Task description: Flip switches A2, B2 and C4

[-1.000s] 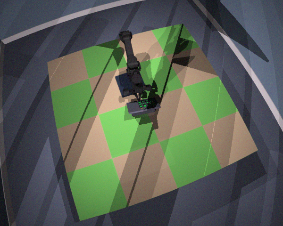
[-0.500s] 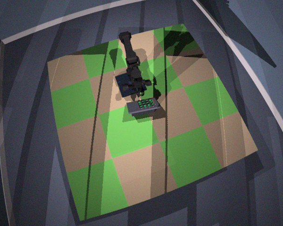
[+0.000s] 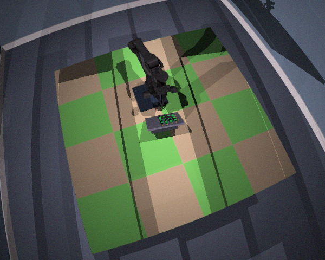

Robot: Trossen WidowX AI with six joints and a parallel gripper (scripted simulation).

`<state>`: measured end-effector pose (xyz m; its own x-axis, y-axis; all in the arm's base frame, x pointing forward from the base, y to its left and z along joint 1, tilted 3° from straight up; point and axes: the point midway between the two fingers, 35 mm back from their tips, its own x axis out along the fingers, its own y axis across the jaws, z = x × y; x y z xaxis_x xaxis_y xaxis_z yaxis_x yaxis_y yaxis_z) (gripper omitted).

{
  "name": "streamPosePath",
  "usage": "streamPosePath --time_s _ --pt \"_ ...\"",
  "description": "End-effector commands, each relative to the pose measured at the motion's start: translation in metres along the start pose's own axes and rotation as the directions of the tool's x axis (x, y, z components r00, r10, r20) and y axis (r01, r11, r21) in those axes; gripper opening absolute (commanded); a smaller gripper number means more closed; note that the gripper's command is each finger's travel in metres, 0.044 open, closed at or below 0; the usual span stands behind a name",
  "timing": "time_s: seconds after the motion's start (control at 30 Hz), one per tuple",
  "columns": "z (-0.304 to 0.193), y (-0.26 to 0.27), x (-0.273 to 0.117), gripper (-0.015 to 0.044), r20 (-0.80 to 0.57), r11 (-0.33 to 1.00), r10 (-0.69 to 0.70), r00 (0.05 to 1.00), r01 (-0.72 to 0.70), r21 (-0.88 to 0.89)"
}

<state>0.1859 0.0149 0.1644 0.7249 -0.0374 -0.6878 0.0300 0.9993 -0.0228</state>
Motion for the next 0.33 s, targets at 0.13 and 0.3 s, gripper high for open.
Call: streamPosePath --time_s 0.13,0.3 --pt "0.0128 0.0166 -0.0037 0.0000 0.006 1.000 0.000 1.000 0.000 0.003" --pt "0.0128 0.0166 -0.0037 0.0000 0.006 1.000 0.000 1.000 0.000 0.003"
